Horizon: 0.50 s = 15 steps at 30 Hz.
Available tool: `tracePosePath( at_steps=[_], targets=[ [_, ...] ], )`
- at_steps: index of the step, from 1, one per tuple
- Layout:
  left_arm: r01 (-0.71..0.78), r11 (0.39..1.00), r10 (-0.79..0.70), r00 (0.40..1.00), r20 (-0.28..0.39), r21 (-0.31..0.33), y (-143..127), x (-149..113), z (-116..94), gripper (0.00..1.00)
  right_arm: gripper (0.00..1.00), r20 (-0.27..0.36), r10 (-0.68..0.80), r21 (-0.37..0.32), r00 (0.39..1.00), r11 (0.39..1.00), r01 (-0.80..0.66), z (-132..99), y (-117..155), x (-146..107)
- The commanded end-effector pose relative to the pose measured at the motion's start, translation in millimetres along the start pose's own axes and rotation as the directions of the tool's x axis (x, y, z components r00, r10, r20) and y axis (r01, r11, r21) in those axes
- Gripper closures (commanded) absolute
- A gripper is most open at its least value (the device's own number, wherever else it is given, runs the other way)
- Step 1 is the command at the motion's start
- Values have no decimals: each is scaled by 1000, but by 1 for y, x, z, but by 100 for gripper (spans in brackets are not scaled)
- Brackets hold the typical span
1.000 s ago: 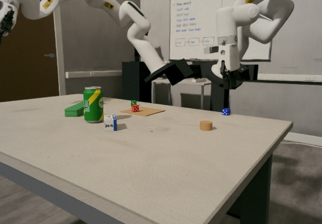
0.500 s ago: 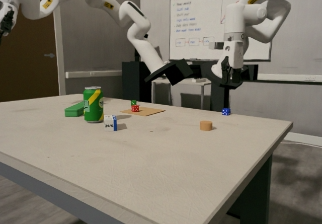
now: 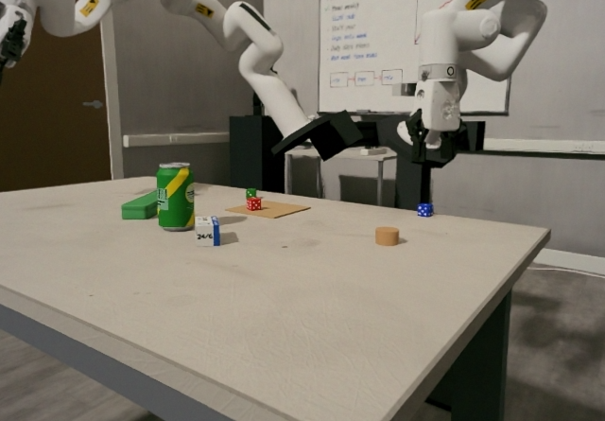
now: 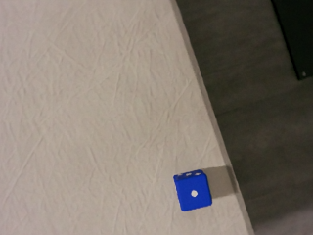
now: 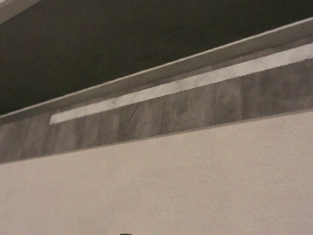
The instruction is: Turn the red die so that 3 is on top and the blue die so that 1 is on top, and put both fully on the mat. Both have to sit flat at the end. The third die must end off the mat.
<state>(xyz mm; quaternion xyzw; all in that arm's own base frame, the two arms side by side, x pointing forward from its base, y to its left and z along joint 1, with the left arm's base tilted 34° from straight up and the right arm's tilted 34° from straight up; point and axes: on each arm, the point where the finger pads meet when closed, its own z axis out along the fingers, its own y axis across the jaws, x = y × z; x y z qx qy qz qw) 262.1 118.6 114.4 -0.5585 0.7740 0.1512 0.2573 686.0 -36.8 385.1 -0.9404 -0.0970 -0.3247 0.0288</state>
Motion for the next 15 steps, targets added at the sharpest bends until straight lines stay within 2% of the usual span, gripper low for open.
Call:
tracePosePath(
  at_steps=[1,3,5,8,9,15],
  targets=[
    [-140,990,140,990,-4,6,-1,0,3,0,0,-5,-2,-1,1000,1000,2,-2,-1,2],
    [-157,988,157,988,-4,5,-1,0,3,0,0,-5,-2,-1,1000,1000,2,-2,-1,2],
    [-279,960,279,960,-1,5,-2,0,6,0,0,-5,-2,-1,1000,1000,2,-2,-1,2],
    [-333,943,333,943,0,5,-2,1,7,0,0,-5,-2,-1,1000,1000,2,-2,-1,2],
    [-397,918,397,918,1,4,-2,1,9,0,0,-5,-2,-1,1000,1000,2,-2,-1,2],
    [-571,821,571,821,2,4,-3,3,13,0,0,-5,-2,-1,1000,1000,2,-2,-1,2]
  ],
)
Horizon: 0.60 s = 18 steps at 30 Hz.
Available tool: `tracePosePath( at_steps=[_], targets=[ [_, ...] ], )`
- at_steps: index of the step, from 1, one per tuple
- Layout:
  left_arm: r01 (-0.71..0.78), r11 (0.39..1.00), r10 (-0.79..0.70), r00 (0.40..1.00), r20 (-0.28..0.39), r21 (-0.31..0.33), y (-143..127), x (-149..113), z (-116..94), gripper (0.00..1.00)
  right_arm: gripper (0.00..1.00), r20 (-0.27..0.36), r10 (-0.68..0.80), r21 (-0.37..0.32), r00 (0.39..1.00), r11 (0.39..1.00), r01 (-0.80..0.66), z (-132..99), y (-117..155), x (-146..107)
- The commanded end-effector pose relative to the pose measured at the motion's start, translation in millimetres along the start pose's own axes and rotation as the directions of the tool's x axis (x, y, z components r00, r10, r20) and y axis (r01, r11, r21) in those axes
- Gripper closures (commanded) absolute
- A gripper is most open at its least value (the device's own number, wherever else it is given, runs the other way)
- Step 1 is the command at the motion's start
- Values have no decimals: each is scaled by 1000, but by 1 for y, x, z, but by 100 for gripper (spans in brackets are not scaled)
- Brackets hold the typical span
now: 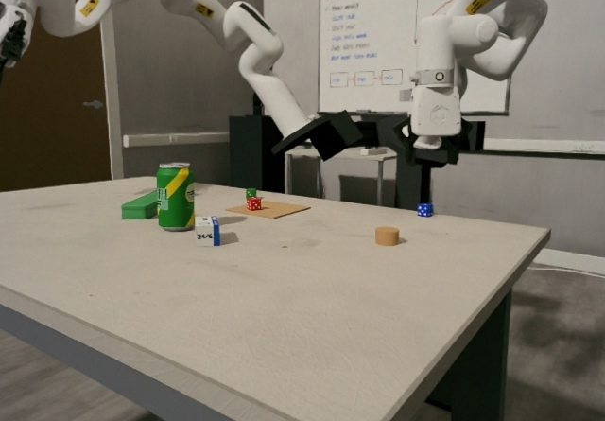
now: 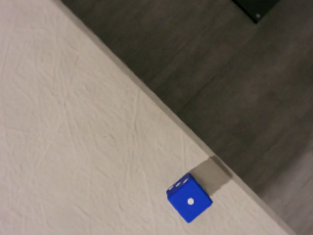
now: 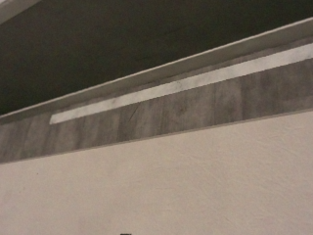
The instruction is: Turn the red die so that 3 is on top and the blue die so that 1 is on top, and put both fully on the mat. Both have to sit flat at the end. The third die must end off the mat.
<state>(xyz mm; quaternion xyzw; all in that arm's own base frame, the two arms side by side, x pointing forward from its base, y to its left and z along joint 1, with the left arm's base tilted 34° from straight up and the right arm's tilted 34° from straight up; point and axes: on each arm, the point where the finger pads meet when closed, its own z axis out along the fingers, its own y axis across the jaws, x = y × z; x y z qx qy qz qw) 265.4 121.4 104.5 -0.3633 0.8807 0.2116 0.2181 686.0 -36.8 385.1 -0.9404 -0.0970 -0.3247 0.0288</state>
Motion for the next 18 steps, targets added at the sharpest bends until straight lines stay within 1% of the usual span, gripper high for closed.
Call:
tracePosePath(
  at_steps=[1,2,4,6,8,9,13,14,17,18],
  targets=[
    [-167,986,167,986,-6,12,-2,0,4,0,0,-5,-2,-1,1000,1000,2,-2,-1,2],
    [-206,979,206,979,-6,13,-2,0,4,0,0,-5,-2,-1,1000,1000,2,-2,-1,2],
    [-206,979,206,979,-6,13,-2,0,4,0,0,-5,-2,-1,1000,1000,2,-2,-1,2],
    [-324,946,324,946,-5,14,-3,2,7,0,0,-5,-2,-1,1000,1000,2,-2,-1,2],
    [-352,936,352,936,-5,15,-3,2,8,0,0,-5,-2,-1,1000,1000,2,-2,-1,2],
    [-405,914,405,914,-4,16,-3,3,9,0,0,-5,-2,-1,1000,1000,2,-2,-1,2],
    [-507,862,507,862,-3,18,-4,4,12,0,0,-5,-2,-1,1000,1000,2,-2,-1,2],
    [-551,834,552,834,-2,19,-5,5,13,0,0,-5,-2,-1,1000,1000,2,-2,-1,2],
    [-623,782,623,782,-1,22,-6,6,15,0,0,-5,-2,-1,1000,1000,2,-2,-1,2],
    [-656,755,656,755,-1,23,-6,7,16,0,0,-5,-2,-1,1000,1000,2,-2,-1,2]
  ],
)
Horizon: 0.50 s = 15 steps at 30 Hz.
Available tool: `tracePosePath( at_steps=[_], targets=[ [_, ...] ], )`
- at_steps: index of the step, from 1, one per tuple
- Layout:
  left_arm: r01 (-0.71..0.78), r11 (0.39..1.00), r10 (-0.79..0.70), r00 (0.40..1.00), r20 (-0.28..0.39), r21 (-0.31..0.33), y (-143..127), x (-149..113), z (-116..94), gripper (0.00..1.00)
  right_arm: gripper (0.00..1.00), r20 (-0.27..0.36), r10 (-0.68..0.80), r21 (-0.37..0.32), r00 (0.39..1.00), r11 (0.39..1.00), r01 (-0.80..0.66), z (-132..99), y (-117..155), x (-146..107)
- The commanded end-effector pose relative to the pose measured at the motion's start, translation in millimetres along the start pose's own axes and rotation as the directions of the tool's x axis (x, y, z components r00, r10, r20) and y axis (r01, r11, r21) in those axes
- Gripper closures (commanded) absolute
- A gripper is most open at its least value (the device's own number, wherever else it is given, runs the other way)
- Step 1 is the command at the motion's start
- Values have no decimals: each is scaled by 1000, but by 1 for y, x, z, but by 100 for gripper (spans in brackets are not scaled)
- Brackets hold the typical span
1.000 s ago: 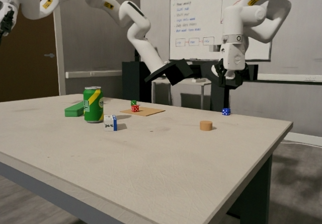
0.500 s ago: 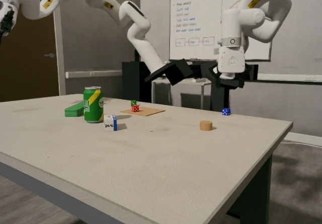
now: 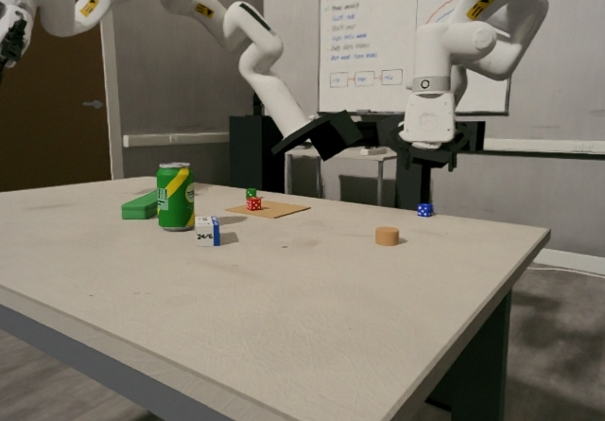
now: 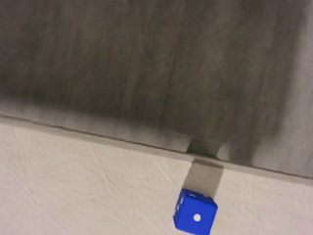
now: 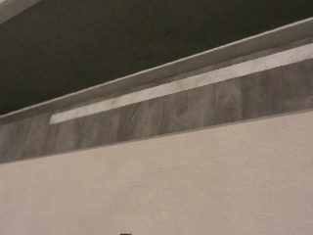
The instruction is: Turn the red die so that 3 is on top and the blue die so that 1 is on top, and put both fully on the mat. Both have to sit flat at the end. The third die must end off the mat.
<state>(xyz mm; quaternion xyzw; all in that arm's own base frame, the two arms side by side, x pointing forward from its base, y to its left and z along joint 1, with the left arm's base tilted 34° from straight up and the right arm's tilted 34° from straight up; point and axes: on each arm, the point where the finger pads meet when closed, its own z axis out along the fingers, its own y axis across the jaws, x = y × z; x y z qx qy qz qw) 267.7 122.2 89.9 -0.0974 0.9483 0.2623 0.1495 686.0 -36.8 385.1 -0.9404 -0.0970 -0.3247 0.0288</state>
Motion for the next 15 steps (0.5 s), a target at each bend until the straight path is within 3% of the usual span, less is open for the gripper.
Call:
tracePosePath(
  at_steps=[1,10,11,15],
  targets=[
    [-152,988,152,988,-2,18,-2,0,3,0,0,-5,-2,-1,1000,1000,2,-2,-1,2],
    [-287,958,287,958,0,23,-4,1,6,0,0,-5,-2,-1,1000,1000,2,-2,-1,2],
    [-287,958,287,958,0,23,-4,1,6,57,0,-5,-2,-1,1000,1000,2,-2,-1,2],
    [-287,958,287,958,0,23,-4,1,6,57,0,-5,-2,-1,1000,1000,2,-2,-1,2]
  ],
)
